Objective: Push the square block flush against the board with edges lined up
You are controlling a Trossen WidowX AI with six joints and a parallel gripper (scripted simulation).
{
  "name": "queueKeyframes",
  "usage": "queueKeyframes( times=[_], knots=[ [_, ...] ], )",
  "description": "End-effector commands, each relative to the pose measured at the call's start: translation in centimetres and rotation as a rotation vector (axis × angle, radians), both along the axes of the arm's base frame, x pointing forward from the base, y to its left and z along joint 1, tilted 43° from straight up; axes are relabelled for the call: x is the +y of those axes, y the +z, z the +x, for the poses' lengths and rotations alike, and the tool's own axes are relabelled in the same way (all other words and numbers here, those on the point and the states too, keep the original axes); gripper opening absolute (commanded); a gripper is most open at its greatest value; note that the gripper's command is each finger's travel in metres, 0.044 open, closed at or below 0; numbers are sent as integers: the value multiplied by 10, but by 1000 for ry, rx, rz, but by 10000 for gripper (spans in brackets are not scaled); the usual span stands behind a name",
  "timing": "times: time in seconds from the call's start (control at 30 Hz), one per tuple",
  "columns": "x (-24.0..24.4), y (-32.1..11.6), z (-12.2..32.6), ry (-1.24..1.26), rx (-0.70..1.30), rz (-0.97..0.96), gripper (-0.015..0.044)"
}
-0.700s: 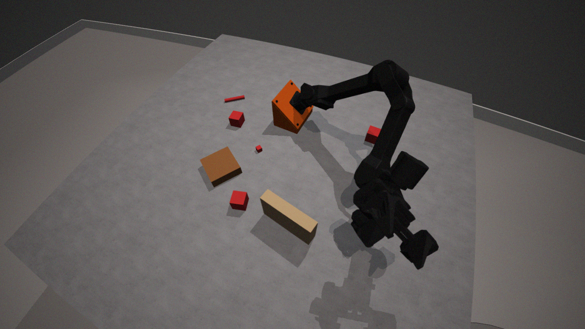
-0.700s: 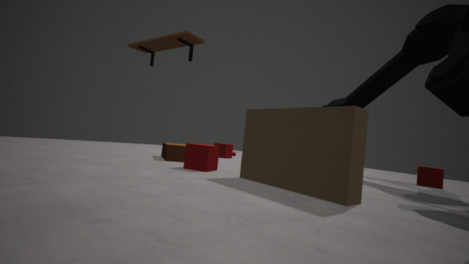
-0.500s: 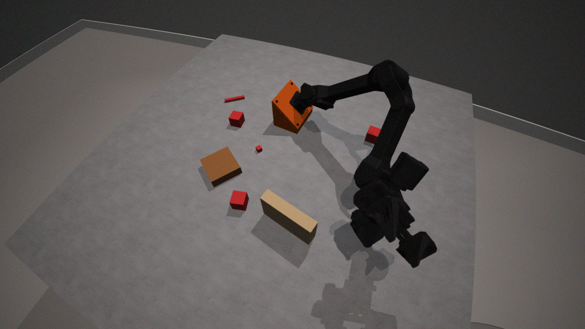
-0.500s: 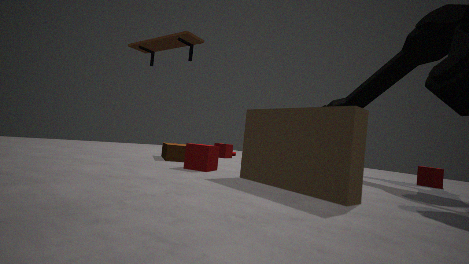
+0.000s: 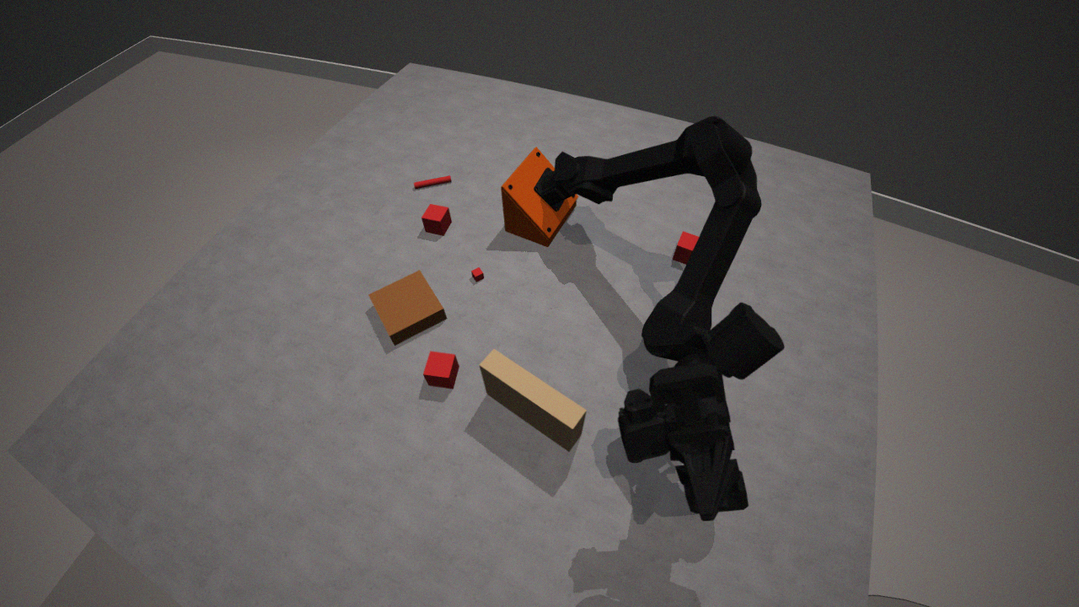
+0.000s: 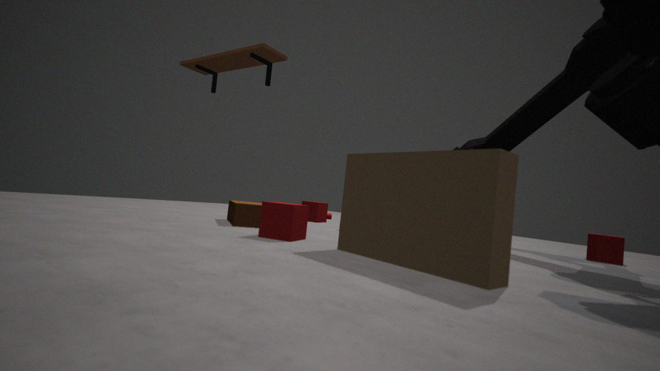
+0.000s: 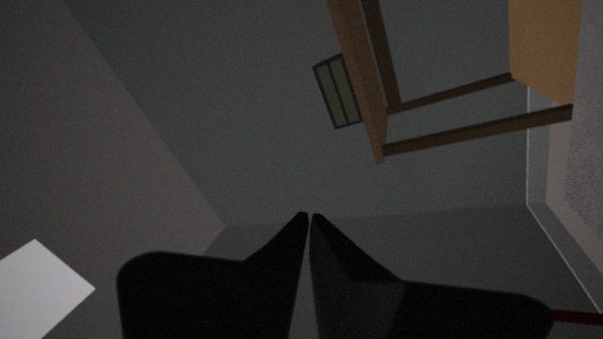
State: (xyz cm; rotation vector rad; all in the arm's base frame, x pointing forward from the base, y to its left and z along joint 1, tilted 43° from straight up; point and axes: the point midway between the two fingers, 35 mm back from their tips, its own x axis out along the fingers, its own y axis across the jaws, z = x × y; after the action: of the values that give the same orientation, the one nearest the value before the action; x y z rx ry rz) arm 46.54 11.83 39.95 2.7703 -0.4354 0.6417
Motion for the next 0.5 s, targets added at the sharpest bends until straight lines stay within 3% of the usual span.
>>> queueKeyframes(
  times=[0.0, 0.47],
  knots=[
    [-1, -2, 10, -19, 45, -91, 0],
    [-1, -34, 55, -47, 284, -505, 0]
  ],
)
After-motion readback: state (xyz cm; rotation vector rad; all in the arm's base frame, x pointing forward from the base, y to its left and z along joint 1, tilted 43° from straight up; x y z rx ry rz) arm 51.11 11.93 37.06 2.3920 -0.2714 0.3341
